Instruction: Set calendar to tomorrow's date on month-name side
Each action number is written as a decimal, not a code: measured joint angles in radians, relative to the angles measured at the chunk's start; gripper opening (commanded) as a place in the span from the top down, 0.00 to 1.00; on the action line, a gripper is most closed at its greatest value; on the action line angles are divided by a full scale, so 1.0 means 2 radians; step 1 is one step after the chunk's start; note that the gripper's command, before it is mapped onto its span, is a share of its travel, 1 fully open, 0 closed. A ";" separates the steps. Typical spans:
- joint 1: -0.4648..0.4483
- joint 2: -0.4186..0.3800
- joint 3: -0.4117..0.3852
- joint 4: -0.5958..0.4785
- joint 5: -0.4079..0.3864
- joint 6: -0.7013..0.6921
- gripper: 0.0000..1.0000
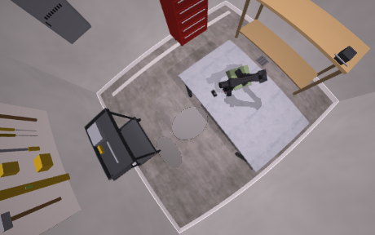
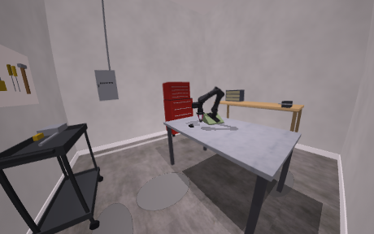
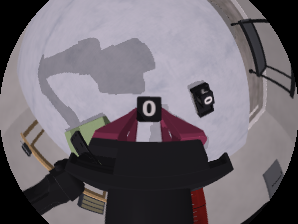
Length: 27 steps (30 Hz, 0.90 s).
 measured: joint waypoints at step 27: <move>-0.107 0.041 -0.076 0.061 -0.195 -0.126 0.74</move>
